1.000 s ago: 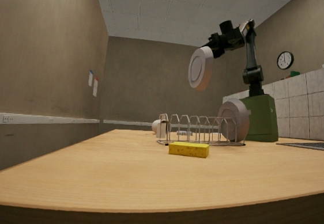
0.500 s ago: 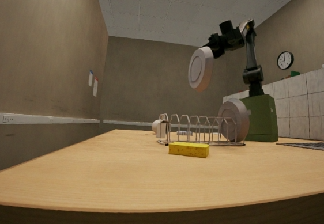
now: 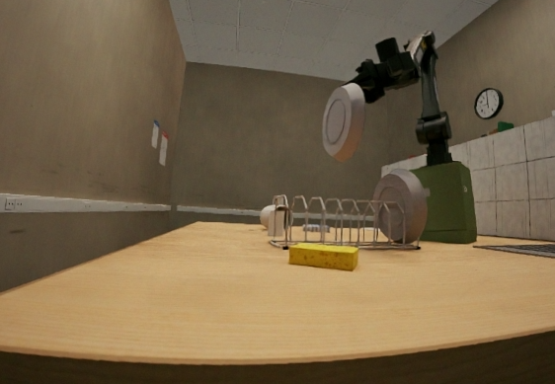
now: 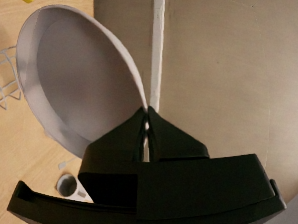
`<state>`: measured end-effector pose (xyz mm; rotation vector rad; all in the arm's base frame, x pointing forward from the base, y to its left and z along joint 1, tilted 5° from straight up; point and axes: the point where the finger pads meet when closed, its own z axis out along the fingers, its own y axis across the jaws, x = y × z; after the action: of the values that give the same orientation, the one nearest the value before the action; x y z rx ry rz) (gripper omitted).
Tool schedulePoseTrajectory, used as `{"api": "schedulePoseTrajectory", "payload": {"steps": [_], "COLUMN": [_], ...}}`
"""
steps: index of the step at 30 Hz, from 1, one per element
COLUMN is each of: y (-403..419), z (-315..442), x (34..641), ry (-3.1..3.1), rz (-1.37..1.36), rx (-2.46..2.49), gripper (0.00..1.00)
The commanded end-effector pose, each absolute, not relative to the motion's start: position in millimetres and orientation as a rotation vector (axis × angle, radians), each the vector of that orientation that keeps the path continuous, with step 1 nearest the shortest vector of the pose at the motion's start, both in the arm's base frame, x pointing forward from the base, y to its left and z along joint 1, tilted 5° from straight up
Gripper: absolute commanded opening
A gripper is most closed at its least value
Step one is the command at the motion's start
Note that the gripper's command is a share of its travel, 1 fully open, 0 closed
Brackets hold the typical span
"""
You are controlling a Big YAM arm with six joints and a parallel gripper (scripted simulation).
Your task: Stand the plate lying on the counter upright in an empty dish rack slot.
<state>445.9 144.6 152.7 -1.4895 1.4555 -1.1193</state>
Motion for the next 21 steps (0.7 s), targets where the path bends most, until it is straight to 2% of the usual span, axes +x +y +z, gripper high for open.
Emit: {"api": "schedulePoseTrajectory", "payload": {"steps": [1,8,21], "y": [142,140,141], "z": [173,147,144], "x": [451,450,452], "ry": [1.438,1.454,1.449], "rz": [-1.126,-1.122,-1.123], "rx": [-1.407,-1.439,-1.424], "gripper": [0.0,0.0,0.0]}}
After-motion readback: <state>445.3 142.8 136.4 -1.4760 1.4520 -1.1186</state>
